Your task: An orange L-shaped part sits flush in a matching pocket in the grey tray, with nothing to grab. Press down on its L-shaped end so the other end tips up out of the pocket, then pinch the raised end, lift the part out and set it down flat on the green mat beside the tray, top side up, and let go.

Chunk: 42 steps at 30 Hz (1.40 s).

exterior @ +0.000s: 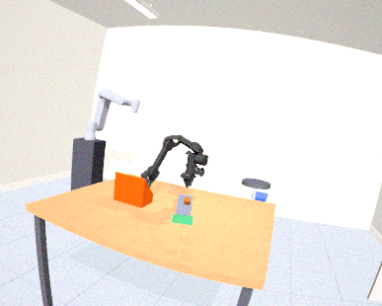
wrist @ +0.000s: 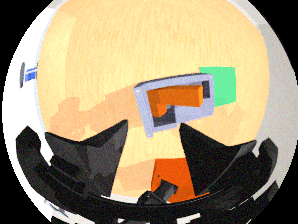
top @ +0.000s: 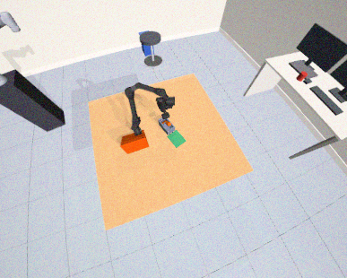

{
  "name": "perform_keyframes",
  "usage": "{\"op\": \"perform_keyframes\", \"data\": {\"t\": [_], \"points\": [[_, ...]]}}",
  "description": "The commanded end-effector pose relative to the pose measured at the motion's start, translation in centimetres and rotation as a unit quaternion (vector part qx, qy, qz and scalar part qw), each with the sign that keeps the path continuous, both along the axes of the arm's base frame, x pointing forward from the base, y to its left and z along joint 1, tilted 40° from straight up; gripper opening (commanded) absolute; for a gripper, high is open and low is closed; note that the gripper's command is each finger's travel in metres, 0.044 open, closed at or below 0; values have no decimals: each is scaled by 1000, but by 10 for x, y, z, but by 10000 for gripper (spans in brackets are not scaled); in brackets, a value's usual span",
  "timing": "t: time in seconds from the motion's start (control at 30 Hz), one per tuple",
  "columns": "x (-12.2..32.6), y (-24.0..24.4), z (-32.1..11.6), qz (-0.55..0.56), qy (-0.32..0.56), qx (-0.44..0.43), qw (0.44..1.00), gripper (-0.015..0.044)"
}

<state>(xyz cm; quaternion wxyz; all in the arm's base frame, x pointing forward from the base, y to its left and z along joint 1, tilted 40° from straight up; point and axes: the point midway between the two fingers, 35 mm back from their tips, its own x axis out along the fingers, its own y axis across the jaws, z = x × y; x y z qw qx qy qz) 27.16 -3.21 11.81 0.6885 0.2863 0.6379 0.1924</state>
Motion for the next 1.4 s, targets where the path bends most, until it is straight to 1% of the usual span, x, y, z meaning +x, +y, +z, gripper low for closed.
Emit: {"op": "perform_keyframes", "data": {"t": [0.0,0.1,0.23,0.3,0.33,0.7,0.93,1.37], "points": [[7,-15,-11,-142,121,19,982,280],[11,-27,-20,-259,218,35,940,280],[16,-43,-32,-405,338,55,848,280],[17,-49,-36,-448,374,61,810,280],[18,-49,-36,-454,378,62,805,280],[18,-49,-37,-454,378,62,805,280],[21,-31,-59,-454,378,62,805,280],[23,-22,-71,-454,378,62,805,280]]}}
